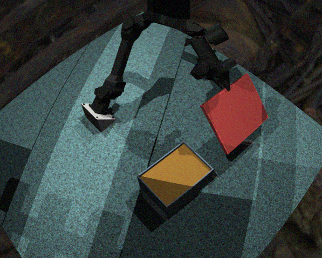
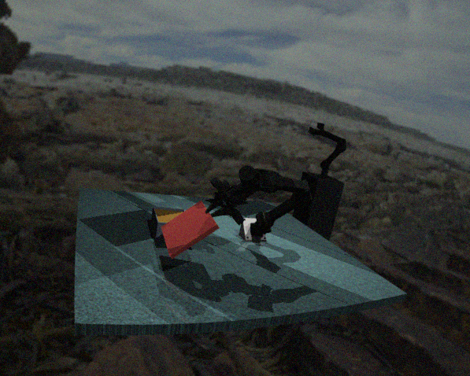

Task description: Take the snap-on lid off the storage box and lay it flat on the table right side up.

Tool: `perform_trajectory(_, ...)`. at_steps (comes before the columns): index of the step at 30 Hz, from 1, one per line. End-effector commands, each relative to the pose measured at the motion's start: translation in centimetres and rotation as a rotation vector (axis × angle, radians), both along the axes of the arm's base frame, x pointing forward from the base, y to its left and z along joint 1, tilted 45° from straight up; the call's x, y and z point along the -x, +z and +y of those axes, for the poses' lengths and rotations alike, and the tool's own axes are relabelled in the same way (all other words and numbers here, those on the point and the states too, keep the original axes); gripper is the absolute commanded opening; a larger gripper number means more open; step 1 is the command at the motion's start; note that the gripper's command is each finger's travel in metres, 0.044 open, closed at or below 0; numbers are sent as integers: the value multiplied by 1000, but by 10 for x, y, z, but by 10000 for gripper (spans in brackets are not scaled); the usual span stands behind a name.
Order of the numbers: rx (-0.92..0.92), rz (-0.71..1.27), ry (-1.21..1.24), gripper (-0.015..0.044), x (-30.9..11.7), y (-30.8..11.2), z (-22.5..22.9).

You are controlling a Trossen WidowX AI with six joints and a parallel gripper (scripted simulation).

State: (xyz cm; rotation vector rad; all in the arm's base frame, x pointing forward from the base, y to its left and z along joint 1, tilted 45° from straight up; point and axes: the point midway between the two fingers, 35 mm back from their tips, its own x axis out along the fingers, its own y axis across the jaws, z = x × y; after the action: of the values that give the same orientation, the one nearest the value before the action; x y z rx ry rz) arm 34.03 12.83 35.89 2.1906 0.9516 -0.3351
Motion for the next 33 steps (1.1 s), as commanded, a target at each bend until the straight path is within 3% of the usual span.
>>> perform_trajectory(1,-1,-7,-11,0,0,0,0)
perform_trajectory(33,-3,-9,-11,0,3,-18,18)
